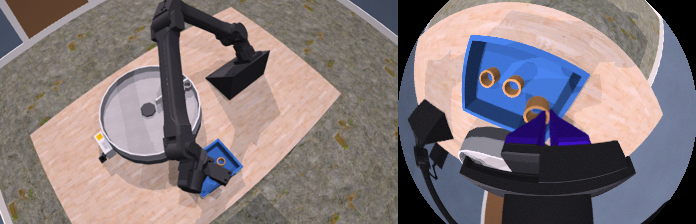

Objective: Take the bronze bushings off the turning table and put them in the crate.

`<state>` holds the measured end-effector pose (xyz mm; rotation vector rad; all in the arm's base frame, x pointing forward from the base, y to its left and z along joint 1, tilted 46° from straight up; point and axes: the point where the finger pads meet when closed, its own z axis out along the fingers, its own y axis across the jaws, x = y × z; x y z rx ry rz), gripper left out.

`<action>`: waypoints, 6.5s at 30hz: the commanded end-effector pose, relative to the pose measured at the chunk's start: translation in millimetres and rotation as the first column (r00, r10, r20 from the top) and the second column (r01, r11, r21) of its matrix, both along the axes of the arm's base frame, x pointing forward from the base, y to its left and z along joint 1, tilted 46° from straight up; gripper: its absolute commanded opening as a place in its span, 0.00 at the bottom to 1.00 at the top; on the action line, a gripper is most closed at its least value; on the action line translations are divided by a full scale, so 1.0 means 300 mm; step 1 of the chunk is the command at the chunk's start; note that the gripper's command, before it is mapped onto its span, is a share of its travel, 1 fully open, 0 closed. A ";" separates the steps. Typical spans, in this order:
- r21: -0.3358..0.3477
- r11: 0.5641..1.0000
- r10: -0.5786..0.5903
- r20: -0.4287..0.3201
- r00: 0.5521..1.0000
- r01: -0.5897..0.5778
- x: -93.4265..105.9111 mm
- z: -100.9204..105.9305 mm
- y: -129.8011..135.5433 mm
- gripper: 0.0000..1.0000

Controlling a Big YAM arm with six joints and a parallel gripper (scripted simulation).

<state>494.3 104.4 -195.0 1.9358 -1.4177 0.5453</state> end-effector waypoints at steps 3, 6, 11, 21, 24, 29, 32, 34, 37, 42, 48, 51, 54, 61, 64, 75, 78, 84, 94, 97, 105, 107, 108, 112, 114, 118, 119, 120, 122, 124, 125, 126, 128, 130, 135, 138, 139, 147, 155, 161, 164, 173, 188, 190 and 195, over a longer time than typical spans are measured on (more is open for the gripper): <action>0.026 0.999 0.024 0.044 0.999 -0.025 0.063 0.039 0.050 0.00; 0.026 0.999 0.023 0.043 0.999 -0.024 0.063 0.039 0.049 0.00; 0.021 1.000 0.009 0.034 0.999 -0.010 0.051 0.040 0.011 0.00; 0.026 0.999 0.019 0.046 0.999 -0.020 0.064 0.052 0.030 0.00; 0.026 0.999 0.019 0.046 0.999 -0.020 0.064 0.052 0.030 0.00; 0.026 0.999 0.019 0.046 0.999 -0.020 0.064 0.052 0.030 0.00; 0.026 0.999 0.019 0.046 0.999 -0.020 0.064 0.052 0.030 0.00; 0.026 0.999 0.019 0.046 0.999 -0.020 0.064 0.052 0.030 0.00; 0.026 0.999 0.019 0.046 0.999 -0.020 0.064 0.052 0.030 0.00; 0.026 0.999 0.019 0.046 0.999 -0.020 0.064 0.052 0.030 0.00; 0.026 0.999 0.019 0.046 0.999 -0.020 0.064 0.052 0.030 0.00; 0.026 0.999 0.019 0.046 0.999 -0.020 0.064 0.052 0.030 0.00; 0.025 1.000 0.017 0.043 0.999 -0.018 0.061 0.047 0.023 0.00; 0.016 1.000 0.003 0.025 1.000 -0.004 0.046 0.009 -0.018 0.00; 0.012 1.000 0.004 0.017 1.000 -0.005 0.032 -0.002 -0.028 0.00; 0.010 1.000 0.003 0.014 1.000 -0.003 0.030 -0.055 -0.076 0.00; 0.008 1.000 0.003 0.008 1.000 -0.003 0.018 -0.066 -0.089 0.00; 0.020 1.000 0.003 0.038 0.999 -0.003 0.055 -0.042 -0.092 0.00; 0.023 0.999 0.021 0.047 0.999 -0.022 0.064 -0.050 -0.070 0.00; 0.023 1.000 0.020 0.046 0.999 -0.022 0.064 -0.050 -0.071 0.00; 0.023 1.000 0.020 0.046 0.999 -0.021 0.064 -0.050 -0.071 0.00; 0.023 1.000 0.020 0.046 0.999 -0.021 0.064 -0.050 -0.071 0.00; 0.023 1.000 0.020 0.046 0.999 -0.021 0.064 -0.050 -0.071 0.00; 0.023 1.000 0.020 0.046 0.999 -0.021 0.064 -0.050 -0.071 0.00; 0.023 1.000 0.020 0.046 0.999 -0.021 0.064 -0.050 -0.071 0.00; 0.023 1.000 0.020 0.046 0.999 -0.021 0.064 -0.050 -0.071 0.00; 0.023 1.000 0.020 0.046 0.999 -0.021 0.064 -0.050 -0.071 0.00; 0.023 1.000 0.020 0.046 0.999 -0.021 0.064 -0.050 -0.071 0.00; 0.023 1.000 0.020 0.046 0.999 -0.021 0.064 -0.050 -0.071 0.00; 0.023 1.000 0.020 0.046 0.999 -0.021 0.064 -0.050 -0.071 0.00; 0.023 1.000 0.020 0.046 0.999 -0.021 0.064 -0.050 -0.071 0.00; 0.023 1.000 0.020 0.046 0.999 -0.021 0.064 -0.050 -0.071 0.00; 0.023 1.000 0.020 0.046 0.999 -0.021 0.064 -0.050 -0.071 0.00; 0.023 1.000 0.020 0.046 0.999 -0.021 0.064 -0.050 -0.071 0.00; 0.023 1.000 0.020 0.046 0.999 -0.021 0.063 -0.051 -0.072 0.00; 0.022 1.000 0.018 0.043 0.999 -0.019 0.061 -0.055 -0.078 0.00; 0.021 1.000 0.017 0.042 0.999 -0.017 0.059 -0.058 -0.082 0.00; 0.015 1.000 0.003 0.026 1.000 -0.004 0.041 -0.084 -0.116 0.00; 0.014 1.000 0.003 0.024 1.000 -0.004 0.039 -0.091 -0.124 0.00; 0.016 1.000 0.011 0.030 0.999 -0.011 0.044 -0.085 -0.111 0.00; 0.016 1.000 0.010 0.029 1.000 -0.011 0.044 -0.086 -0.112 0.00; 0.016 1.000 0.010 0.029 1.000 -0.010 0.043 -0.087 -0.113 0.00; 0.016 1.000 0.010 0.029 1.000 -0.010 0.043 -0.087 -0.113 0.00; 0.016 1.000 0.010 0.029 1.000 -0.010 0.043 -0.087 -0.113 0.00; 0.016 1.000 0.010 0.029 1.000 -0.010 0.043 -0.087 -0.113 0.00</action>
